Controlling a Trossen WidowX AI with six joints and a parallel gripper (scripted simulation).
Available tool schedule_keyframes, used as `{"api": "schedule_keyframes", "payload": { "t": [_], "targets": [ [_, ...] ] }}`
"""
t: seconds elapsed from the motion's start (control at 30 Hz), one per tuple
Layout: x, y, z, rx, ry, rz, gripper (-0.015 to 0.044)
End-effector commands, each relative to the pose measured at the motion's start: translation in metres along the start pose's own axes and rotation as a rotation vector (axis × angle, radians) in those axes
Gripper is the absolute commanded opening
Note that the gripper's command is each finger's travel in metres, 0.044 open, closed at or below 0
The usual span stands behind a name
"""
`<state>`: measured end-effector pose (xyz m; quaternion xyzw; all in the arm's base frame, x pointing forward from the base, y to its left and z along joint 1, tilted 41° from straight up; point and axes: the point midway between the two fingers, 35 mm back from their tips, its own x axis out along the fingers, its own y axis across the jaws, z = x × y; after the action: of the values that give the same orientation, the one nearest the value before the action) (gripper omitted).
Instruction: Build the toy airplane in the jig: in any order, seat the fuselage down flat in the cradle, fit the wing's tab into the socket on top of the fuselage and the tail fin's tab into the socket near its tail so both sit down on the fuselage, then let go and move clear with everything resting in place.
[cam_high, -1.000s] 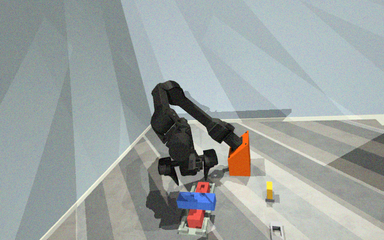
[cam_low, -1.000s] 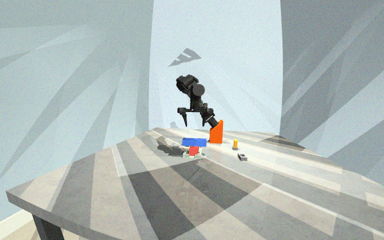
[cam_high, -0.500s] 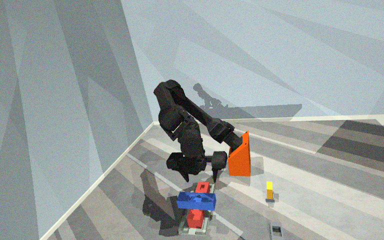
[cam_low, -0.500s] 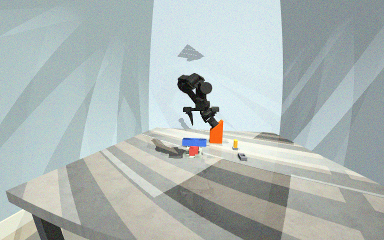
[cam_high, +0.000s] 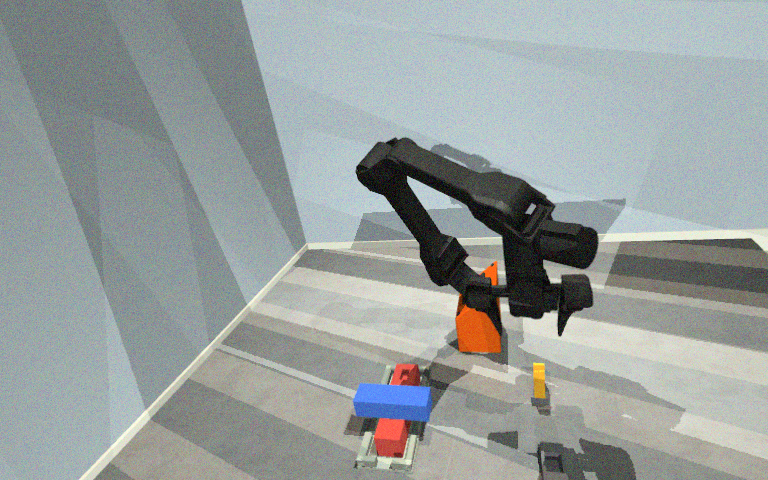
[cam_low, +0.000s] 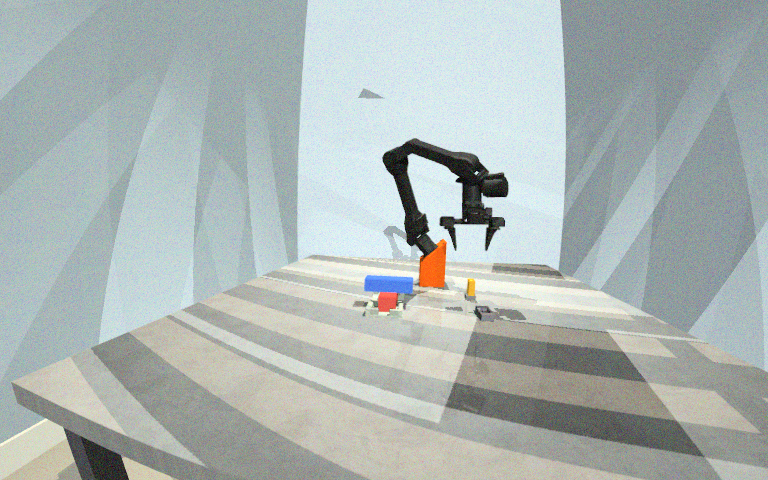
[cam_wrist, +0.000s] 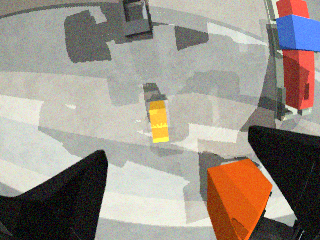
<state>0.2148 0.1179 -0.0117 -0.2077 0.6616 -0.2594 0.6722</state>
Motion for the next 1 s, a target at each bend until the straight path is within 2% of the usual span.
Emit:
{"api": "schedule_keyframes", "payload": {
  "t": [0.0,0.17,0.33,0.97],
  "targets": [
    [0.008,0.014,-0.022,0.026,0.008,-0.029,0.044],
    [0.011,0.014,-0.022,0.026,0.008,-0.029,0.044],
    [0.063,0.012,-0.022,0.026,0.007,-0.031,0.044],
    [0.095,0.011,-0.022,0.027,0.007,-0.032,0.044]
  ]
}}
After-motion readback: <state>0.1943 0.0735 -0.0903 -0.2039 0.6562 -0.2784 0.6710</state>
